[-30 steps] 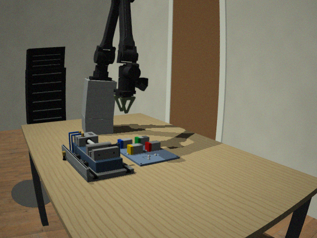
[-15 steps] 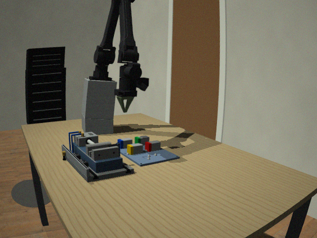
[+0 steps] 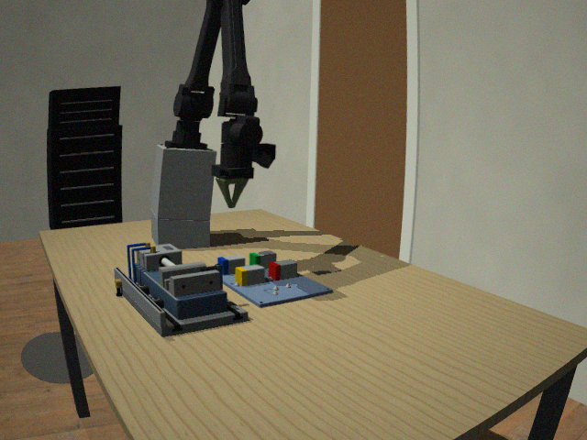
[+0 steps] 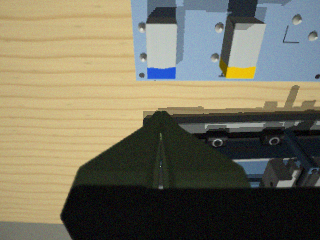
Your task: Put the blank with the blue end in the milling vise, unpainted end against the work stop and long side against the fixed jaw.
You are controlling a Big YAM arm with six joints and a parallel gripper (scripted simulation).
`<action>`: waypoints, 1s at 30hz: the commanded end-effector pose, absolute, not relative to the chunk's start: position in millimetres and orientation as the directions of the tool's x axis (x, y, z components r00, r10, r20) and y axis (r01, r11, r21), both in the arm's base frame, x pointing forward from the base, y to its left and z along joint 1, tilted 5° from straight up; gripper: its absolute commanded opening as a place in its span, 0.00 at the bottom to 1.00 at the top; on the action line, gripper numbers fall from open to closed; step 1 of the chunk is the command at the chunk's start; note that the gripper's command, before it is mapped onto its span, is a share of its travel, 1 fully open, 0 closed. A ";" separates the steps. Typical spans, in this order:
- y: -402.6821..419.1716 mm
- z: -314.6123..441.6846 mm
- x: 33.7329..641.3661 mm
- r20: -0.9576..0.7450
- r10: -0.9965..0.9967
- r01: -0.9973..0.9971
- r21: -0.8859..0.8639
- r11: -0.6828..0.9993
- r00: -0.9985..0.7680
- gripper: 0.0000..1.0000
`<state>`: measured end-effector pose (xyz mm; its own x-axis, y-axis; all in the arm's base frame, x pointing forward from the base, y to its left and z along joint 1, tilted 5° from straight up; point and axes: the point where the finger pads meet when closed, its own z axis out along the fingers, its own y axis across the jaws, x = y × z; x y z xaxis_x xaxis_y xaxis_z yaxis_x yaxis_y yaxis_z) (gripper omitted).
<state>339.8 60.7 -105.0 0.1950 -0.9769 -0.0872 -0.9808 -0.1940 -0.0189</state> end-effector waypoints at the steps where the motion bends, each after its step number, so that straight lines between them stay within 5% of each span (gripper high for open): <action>1: 63.6 -103.2 350.7 -0.087 -0.974 -0.978 -0.034 -0.207 0.209 0.00; 9: 63.6 -103.2 350.7 -0.087 -0.974 -0.978 -0.034 -0.207 0.209 0.00; 10: 63.6 -103.2 350.7 -0.087 -0.974 -0.978 -0.034 -0.207 0.209 0.64; 30: 63.6 -103.2 350.7 -0.087 -0.974 -0.978 -0.034 -0.206 0.209 0.64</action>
